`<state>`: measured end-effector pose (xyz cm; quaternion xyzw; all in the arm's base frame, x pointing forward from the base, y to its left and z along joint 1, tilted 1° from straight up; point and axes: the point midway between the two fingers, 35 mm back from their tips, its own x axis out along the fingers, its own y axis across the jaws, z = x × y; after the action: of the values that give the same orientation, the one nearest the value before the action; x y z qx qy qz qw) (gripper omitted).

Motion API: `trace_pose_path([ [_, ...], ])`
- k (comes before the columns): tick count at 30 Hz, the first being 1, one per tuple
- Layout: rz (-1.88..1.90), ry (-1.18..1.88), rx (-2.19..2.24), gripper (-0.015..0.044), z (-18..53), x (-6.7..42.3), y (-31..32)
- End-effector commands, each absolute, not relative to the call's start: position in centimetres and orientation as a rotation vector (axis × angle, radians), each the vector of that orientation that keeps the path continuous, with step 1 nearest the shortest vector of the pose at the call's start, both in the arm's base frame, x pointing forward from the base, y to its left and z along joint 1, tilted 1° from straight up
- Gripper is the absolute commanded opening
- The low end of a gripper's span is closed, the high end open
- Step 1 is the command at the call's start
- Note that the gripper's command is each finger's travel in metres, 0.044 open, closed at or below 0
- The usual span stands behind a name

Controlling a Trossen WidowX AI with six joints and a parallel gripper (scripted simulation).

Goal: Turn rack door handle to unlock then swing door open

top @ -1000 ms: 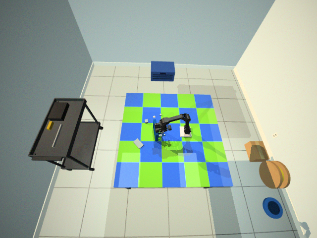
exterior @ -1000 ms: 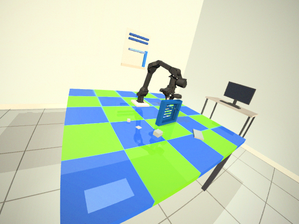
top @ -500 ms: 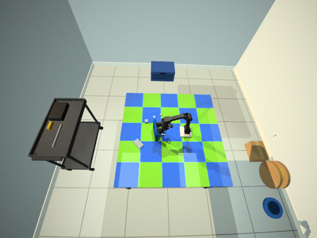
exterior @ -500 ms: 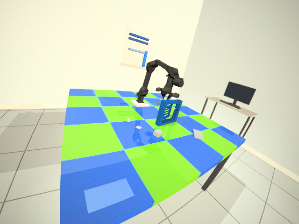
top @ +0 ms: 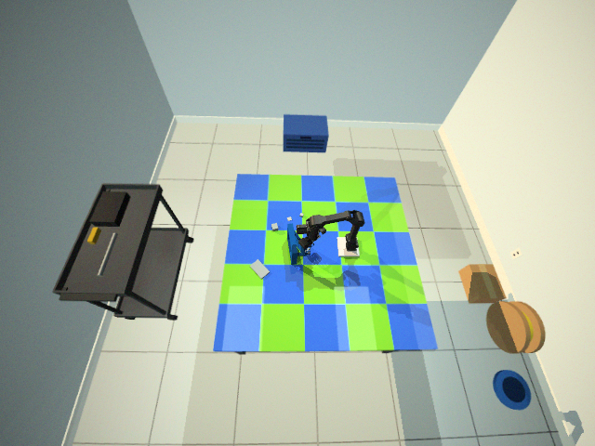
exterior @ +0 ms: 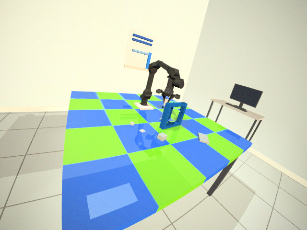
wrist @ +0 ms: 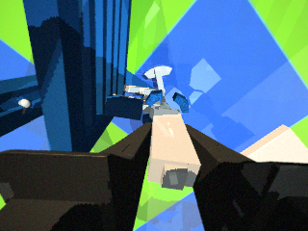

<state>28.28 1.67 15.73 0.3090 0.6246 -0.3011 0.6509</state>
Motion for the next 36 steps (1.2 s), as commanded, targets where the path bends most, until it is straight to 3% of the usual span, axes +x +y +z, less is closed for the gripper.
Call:
trace_pose_path([
  [1, -0.624, 1.425, 0.649, 0.0009, 15.7, 28.2, 1.3],
  [36, -0.258, 1.506, 0.254, 0.0009, 15.6, 25.6, -4.9],
])
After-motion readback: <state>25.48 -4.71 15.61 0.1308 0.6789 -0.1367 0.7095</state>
